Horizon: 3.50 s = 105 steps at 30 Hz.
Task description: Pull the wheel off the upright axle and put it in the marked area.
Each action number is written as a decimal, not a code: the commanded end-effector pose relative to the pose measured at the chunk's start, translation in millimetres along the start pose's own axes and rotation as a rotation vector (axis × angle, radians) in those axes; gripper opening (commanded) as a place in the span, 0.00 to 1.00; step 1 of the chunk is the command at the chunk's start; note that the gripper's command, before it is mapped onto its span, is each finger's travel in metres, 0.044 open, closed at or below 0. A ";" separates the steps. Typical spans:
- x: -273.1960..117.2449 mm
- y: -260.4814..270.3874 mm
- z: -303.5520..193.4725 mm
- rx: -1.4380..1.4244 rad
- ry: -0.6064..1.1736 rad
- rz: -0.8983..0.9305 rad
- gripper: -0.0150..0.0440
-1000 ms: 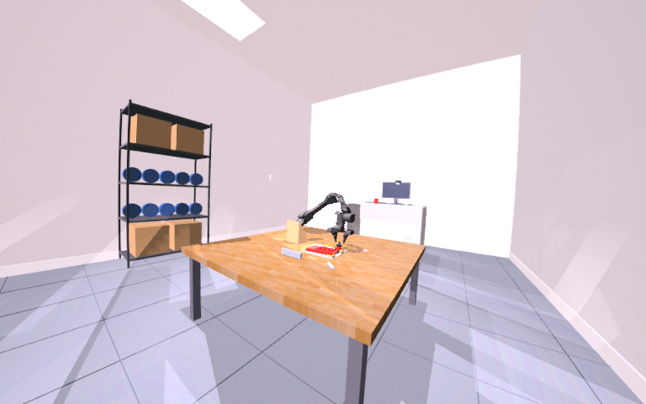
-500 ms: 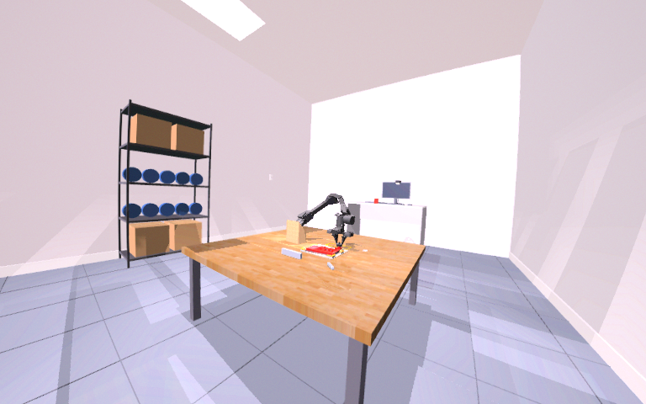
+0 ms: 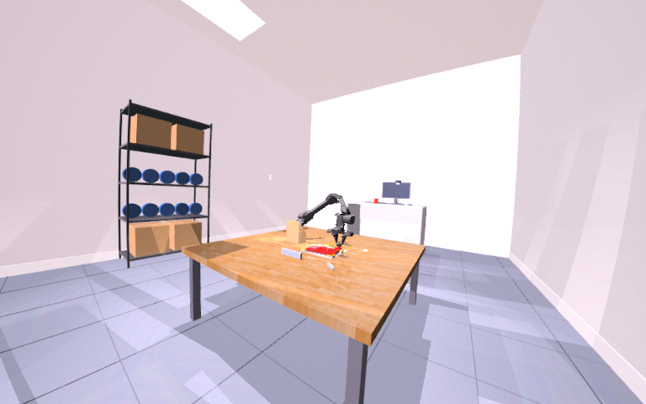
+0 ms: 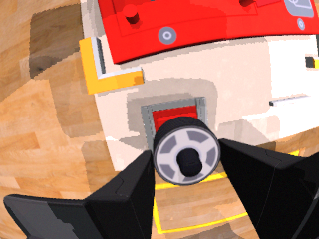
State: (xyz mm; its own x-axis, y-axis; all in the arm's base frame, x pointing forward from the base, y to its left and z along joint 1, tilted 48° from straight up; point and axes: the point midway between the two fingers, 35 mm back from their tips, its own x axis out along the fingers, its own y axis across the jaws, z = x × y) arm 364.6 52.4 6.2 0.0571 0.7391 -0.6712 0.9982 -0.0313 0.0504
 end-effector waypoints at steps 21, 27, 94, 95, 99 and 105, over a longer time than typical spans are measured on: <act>-8.1 0.3 0.2 -0.002 0.000 0.000 0.25; -10.1 0.3 0.3 -0.002 0.000 0.001 0.25; -32.1 0.1 0.5 0.000 0.001 0.003 0.25; -32.4 0.1 0.5 0.000 0.002 0.004 0.25; -34.9 0.2 0.5 0.000 0.001 0.004 0.25; -53.3 0.3 0.7 0.000 0.000 0.004 0.25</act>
State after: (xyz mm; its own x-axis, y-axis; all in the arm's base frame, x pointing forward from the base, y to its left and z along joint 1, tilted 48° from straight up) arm 361.6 21.6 34.3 0.0566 0.7427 -0.6672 0.9983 -0.0340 0.0469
